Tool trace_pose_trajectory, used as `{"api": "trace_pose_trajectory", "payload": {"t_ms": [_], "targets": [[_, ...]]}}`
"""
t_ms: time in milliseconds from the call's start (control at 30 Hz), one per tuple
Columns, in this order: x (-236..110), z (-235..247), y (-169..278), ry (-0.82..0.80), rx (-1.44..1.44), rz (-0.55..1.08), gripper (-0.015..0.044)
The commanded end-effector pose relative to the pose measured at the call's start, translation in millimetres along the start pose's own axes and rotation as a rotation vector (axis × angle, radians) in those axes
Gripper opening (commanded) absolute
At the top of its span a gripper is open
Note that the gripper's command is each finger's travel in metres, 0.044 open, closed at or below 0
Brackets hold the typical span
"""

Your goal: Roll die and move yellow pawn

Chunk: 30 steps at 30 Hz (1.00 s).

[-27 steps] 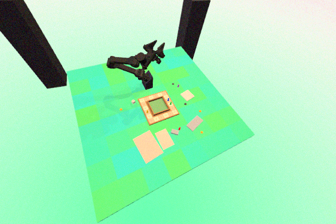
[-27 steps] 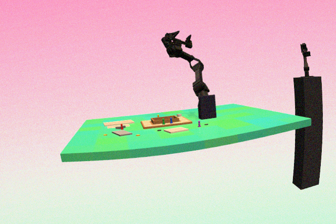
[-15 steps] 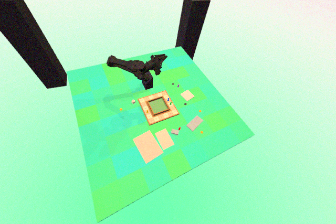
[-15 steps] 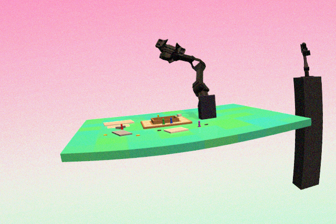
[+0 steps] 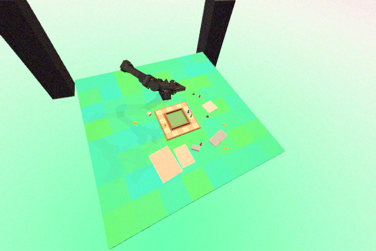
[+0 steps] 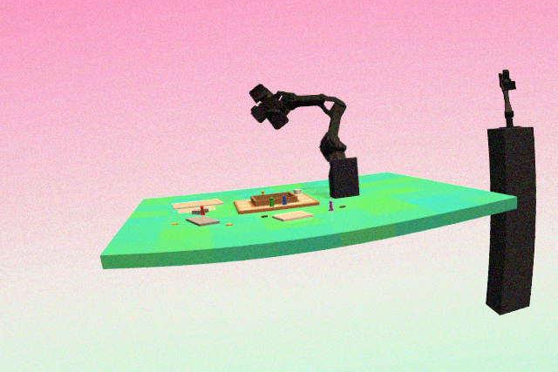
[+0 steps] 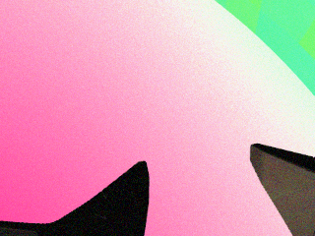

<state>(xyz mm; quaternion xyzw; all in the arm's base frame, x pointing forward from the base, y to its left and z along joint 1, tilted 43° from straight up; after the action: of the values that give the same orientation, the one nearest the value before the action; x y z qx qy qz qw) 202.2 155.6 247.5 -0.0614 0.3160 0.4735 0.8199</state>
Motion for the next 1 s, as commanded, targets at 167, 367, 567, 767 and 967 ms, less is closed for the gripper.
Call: {"api": "trace_pose_trajectory", "payload": {"t_ms": [167, 367, 567, 767, 967], "targets": [[-32, -51, -58, 0.361, -0.484, -0.410, 0.0275], [-53, -77, -77, 0.643, -0.692, -0.487, 0.0275], [-77, -104, -90, 0.971, -0.873, -0.458, 0.0275], [-102, -131, -95, 1.313, -1.018, -0.302, 0.0275], [-127, -156, -93, 1.624, -1.115, -0.008, 0.0275]]}}
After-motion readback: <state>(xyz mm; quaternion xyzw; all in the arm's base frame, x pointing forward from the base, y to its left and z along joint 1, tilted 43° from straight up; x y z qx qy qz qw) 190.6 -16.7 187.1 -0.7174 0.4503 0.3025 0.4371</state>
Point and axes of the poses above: the point midway between the two fingers, 35 mm back from their tips, its own x axis out along the fingers, its own z axis across the jaws, y = z × x, the point moved 9 cm from there along -x, back along the fingers, and after that the axes turned 6 degrees about x, right-handed, at the moved point
